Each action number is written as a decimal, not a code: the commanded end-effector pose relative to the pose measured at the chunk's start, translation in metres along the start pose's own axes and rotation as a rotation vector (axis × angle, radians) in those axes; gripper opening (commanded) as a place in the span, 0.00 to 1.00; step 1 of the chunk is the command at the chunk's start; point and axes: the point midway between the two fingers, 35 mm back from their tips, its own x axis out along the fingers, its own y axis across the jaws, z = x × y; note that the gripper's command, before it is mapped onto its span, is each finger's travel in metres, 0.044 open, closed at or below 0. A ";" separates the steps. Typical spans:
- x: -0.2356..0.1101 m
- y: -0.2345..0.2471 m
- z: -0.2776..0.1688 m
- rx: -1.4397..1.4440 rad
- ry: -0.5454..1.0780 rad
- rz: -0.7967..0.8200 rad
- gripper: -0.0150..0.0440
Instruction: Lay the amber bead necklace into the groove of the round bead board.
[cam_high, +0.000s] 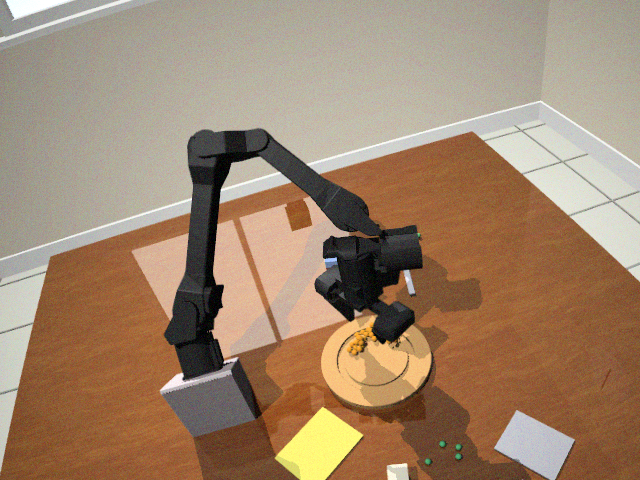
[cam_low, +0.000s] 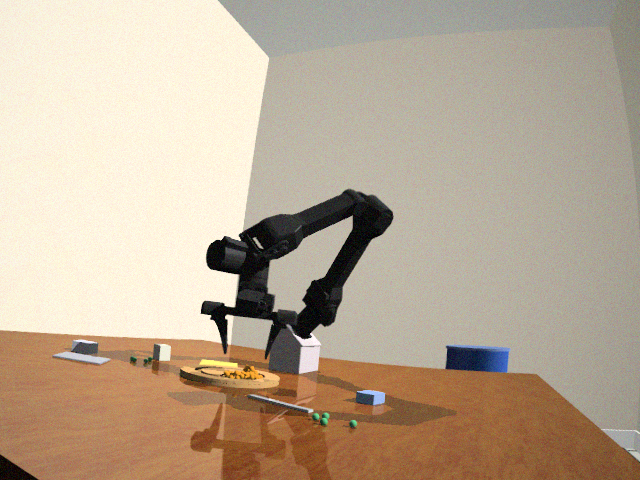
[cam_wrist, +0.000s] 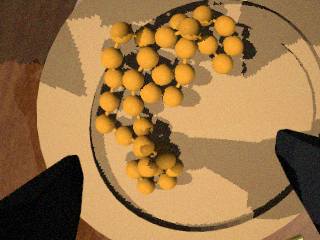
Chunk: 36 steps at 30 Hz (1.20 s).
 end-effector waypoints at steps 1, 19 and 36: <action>-0.004 0.002 0.024 0.540 0.005 0.007 0.90; 0.008 0.002 0.024 0.540 0.004 0.007 0.90; 0.021 0.001 0.024 0.537 0.001 0.003 0.90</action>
